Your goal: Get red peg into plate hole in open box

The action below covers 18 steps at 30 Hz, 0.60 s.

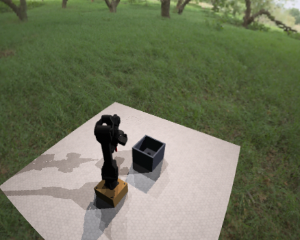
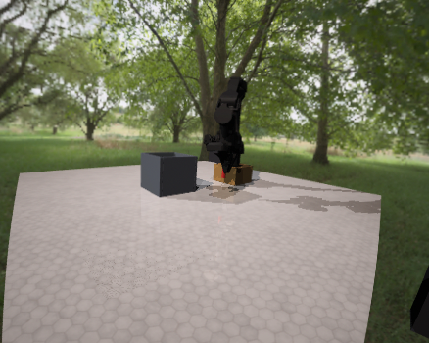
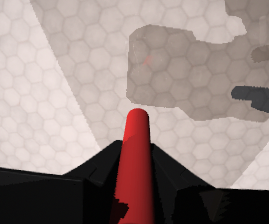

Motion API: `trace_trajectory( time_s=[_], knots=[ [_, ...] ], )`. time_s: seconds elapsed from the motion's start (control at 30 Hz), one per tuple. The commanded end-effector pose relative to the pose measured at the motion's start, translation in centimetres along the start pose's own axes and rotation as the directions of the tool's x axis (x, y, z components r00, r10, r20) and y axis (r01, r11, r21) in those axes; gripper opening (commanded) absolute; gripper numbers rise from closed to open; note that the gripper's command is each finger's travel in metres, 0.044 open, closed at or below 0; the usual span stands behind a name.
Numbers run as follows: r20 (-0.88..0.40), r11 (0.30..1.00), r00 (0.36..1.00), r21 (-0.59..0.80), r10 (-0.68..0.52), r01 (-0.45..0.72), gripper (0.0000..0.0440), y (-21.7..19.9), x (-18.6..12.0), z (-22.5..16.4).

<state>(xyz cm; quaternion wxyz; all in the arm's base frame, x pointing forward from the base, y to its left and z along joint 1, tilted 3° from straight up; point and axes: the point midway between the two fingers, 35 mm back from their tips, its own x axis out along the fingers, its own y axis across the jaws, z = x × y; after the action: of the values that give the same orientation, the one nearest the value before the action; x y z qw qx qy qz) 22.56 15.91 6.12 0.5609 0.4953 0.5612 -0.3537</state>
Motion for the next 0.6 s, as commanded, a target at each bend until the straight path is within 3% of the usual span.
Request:
trace_trajectory(
  time_s=[0.0, 0.57],
  knots=[
    [-0.004, 0.999, 0.999, -0.009, 0.048, -0.048, 0.0000, 1.3, -1.7, 0.1],
    [0.072, 0.988, 0.985, -0.016, 0.154, -0.154, 0.0000, 4.6, -8.3, 4.5]
  ],
)
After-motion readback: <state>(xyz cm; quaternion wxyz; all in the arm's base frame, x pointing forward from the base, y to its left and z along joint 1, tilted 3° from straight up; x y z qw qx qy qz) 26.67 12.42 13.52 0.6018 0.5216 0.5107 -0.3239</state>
